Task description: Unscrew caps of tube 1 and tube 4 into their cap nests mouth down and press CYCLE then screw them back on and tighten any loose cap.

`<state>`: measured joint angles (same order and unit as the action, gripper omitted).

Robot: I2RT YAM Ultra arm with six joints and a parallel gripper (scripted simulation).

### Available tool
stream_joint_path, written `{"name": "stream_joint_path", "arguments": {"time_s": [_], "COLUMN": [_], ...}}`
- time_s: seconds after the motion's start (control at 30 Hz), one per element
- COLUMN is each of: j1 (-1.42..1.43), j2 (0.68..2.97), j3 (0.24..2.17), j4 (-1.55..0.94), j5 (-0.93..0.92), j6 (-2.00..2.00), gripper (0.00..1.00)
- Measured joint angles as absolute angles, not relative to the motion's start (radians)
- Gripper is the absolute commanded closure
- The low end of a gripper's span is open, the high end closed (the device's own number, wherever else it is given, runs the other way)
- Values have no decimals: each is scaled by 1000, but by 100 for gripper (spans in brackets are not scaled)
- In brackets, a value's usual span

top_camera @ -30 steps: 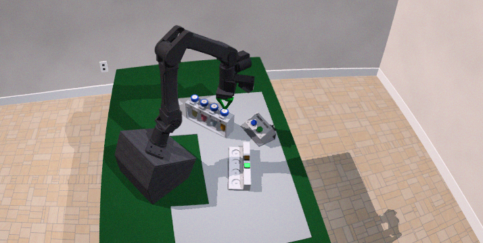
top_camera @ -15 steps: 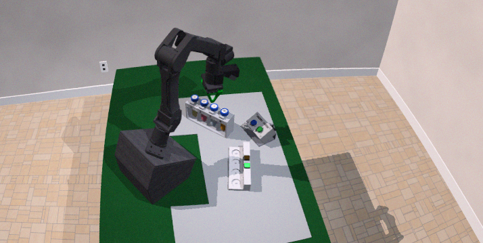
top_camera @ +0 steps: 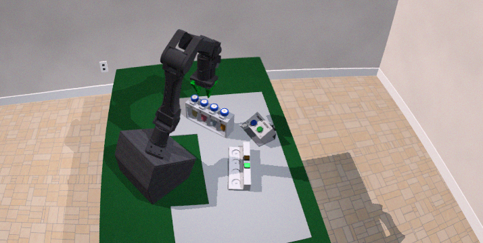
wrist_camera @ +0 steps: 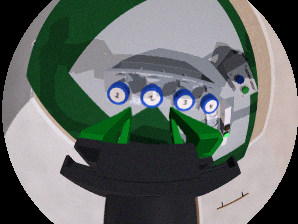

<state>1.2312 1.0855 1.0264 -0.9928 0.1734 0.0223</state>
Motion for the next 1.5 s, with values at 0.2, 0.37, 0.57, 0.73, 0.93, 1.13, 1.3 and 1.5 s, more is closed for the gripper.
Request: {"name": "stream_joint_path", "arguments": {"time_s": [0.2, 0.37, 0.57, 0.73, 0.93, 1.13, 1.3, 1.5], "j1": [1230, 1228, 1211, 1199, 1198, 1198, 1197, 1196], "j2": [1085, 1088, 1116, 1141, 1141, 1141, 1145, 1150], "j3": [1026, 1019, 970, 936, 934, 934, 932, 930], "j4": [-993, -986, -939, -885, -856, -847, -842, -833], "j5": [182, 181, 176, 170, 167, 167, 167, 166], "j6": [-152, -195, -220, -233, -240, -240, -241, -242], "gripper": [51, 51, 51, 51, 51, 51, 51, 51]}}
